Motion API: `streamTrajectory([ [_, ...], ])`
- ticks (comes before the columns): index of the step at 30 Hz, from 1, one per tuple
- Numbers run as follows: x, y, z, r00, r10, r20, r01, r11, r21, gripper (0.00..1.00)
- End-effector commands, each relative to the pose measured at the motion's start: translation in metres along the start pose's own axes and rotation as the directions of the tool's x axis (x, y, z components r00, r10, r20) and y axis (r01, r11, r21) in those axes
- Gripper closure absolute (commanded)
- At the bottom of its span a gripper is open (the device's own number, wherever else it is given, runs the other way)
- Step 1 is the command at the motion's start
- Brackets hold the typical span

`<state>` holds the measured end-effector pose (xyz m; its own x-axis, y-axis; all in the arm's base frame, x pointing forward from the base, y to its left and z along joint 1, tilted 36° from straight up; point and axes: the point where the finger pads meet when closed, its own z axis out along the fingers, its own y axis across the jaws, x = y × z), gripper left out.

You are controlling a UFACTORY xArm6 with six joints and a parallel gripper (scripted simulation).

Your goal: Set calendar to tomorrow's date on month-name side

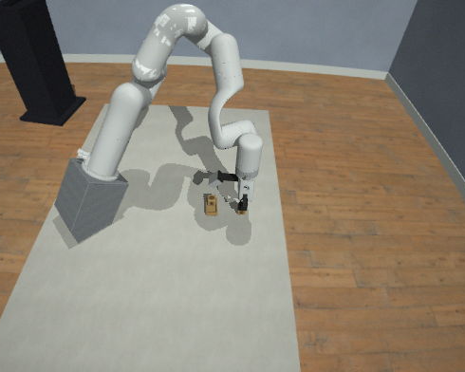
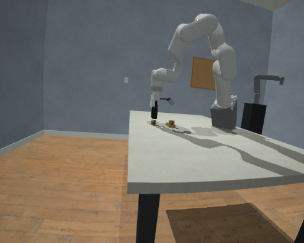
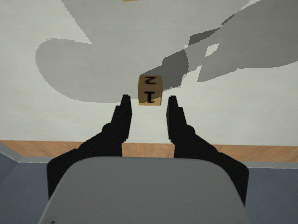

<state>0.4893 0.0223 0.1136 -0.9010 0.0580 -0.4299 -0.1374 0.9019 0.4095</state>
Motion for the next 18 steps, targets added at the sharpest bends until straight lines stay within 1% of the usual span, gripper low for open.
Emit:
streamTrajectory([
  [1,-0.001,0.0,-0.029,1.0,0.0,0.001,0.0,1.0,0.0,0.53],
  [3,-0.001,0.0,-0.029,1.0,0.0,0.001,0.0,1.0,0.0,0.53],
  [7,-0.001,0.0,-0.047,1.0,0.0,0.001,0.0,1.0,0.0,0.53],
  [10,-0.001,0.0,-0.055,1.0,0.0,0.001,0.0,1.0,0.0,0.53],
  [15,-0.001,0.0,-0.059,1.0,0.0,0.001,0.0,1.0,0.0,0.53],
  [16,-0.001,0.0,-0.059,1.0,0.0,0.001,0.0,1.0,0.0,0.0],
  [18,-0.001,0.0,-0.059,1.0,0.0,0.001,0.0,1.0,0.0,0.0],
])
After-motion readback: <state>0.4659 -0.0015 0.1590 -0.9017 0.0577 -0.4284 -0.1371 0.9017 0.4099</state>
